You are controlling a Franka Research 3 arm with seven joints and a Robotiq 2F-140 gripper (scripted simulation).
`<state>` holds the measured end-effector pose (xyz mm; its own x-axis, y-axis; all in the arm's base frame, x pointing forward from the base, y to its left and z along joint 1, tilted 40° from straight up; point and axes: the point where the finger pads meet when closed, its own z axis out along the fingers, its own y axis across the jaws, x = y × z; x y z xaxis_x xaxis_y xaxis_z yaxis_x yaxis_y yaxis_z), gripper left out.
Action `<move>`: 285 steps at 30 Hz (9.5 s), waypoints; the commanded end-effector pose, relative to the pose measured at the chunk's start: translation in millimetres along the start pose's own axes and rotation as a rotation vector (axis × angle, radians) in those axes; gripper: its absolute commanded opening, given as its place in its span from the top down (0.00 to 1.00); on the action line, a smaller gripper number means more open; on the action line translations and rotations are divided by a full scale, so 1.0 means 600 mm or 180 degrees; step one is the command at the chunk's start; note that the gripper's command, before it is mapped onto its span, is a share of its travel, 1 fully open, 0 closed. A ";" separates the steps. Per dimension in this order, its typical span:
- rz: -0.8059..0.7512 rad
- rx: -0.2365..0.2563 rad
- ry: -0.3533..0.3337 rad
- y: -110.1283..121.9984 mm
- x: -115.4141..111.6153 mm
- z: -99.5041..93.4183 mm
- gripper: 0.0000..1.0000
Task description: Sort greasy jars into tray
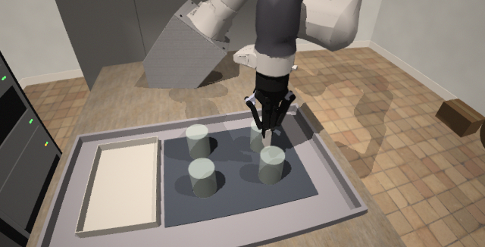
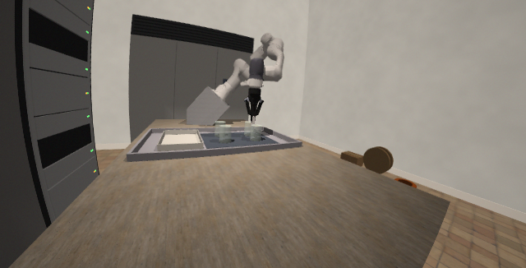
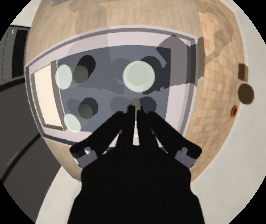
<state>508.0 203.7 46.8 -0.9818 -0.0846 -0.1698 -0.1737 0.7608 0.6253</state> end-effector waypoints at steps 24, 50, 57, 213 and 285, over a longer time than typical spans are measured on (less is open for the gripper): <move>-0.0006 0.0009 0.0001 -0.001 -0.006 0.000 1.00; -0.0006 0.0009 0.0001 -0.001 -0.011 0.000 1.00; -0.0006 0.0009 0.0001 -0.001 -0.013 0.000 1.00; -0.0006 0.0009 0.0001 -0.001 0.007 0.000 1.00; -0.0006 0.0009 0.0001 -0.161 0.017 -0.128 1.00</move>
<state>506.8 87.3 49.1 -0.9891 -0.0412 -0.1417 -0.1219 0.7686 0.6280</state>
